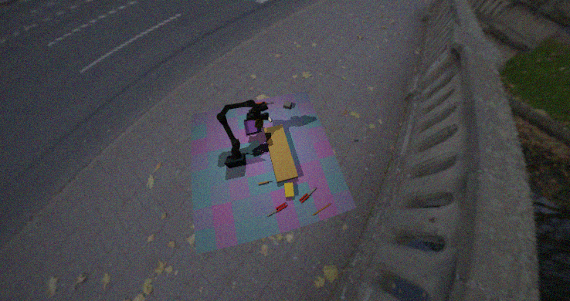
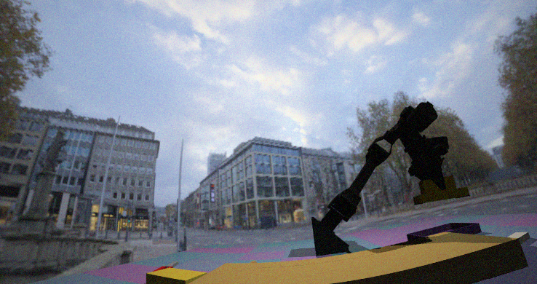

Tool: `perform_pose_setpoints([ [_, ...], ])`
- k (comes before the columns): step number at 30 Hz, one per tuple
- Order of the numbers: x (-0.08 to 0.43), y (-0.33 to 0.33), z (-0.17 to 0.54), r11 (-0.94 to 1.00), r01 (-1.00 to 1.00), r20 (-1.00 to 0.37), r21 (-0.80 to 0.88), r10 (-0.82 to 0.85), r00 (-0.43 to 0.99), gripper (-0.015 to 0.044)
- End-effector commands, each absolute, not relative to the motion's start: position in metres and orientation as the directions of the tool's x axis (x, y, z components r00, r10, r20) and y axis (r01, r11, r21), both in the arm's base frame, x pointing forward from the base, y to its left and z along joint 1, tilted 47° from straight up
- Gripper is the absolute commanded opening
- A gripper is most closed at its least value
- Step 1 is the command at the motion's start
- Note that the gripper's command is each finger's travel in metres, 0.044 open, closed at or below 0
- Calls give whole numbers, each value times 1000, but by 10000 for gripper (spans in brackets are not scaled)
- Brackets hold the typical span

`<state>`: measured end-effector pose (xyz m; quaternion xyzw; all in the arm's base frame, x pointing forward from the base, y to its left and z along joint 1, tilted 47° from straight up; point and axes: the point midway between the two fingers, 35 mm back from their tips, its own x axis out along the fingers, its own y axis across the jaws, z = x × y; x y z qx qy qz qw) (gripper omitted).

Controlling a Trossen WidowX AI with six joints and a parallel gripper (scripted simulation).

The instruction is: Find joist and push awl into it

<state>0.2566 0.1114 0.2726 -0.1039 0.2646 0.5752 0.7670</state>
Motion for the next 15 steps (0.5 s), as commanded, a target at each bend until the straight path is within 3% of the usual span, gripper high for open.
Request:
perform_pose_setpoints([
  [1,239,122,280,272,-957,-507,103,842,185,0],
  [15,168,152,296,101,-994,-453,-33,885,105,0],
])
